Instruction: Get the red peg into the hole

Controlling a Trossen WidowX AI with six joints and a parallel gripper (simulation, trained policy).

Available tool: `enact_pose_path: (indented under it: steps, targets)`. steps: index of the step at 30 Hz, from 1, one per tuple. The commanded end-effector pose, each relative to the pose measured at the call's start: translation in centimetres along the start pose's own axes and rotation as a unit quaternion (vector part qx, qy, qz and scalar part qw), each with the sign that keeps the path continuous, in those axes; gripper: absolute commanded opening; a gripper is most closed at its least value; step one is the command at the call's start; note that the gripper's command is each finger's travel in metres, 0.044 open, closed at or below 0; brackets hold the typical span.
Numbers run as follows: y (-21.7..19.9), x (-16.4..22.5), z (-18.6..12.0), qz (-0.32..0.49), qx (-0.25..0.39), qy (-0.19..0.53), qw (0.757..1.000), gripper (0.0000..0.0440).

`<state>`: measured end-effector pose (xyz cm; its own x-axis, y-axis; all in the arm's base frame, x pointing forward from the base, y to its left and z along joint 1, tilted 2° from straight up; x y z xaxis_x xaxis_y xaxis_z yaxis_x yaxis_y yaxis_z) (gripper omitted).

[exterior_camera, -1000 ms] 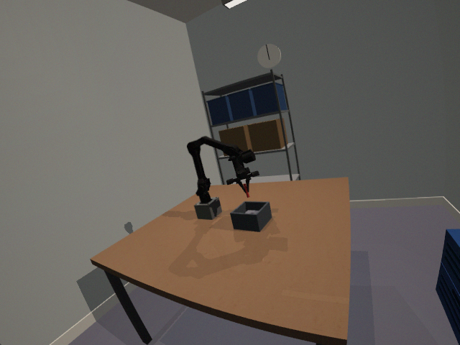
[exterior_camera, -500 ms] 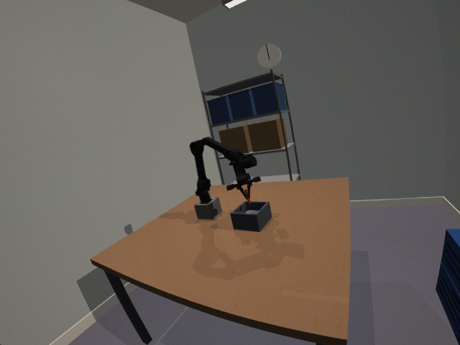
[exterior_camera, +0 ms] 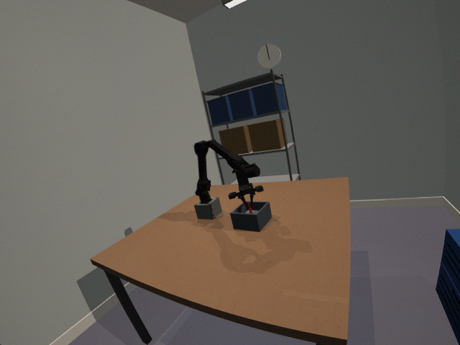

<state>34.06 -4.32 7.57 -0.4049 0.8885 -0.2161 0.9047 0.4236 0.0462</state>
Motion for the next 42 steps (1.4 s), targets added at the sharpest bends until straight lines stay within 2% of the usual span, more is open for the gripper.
enact_pose_path:
  steps: [1,4,7,20,30,42]
  targets:
    - [0.1,-0.1,0.8,-0.009,0.006,0.006,1.000,0.0145]
    - [0.6,-0.6,1.2,-0.013,0.008,0.005,1.000,0.0157]
    - [1.2,-1.4,1.4,-0.016,0.004,0.000,1.000,0.0220]
    - [3.2,-4.9,1.8,-0.029,-0.007,-0.029,0.999,0.0440]
    - [3.6,-8.7,1.0,-0.007,-0.029,-0.078,0.997,0.0440]
    - [3.7,-8.9,0.9,-0.005,-0.031,-0.081,0.996,0.0440]
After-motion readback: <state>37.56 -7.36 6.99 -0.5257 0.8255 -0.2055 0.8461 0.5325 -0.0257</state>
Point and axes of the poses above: the point midway between the two fingers, 35 mm back from their tips, its own z axis out along the fingers, its own y axis across the jaws, x = y × z, the point moved 5 cm from there along -z, back along the fingers, and after that the axes turned 5 degrees about z, right-handed, at the moved point
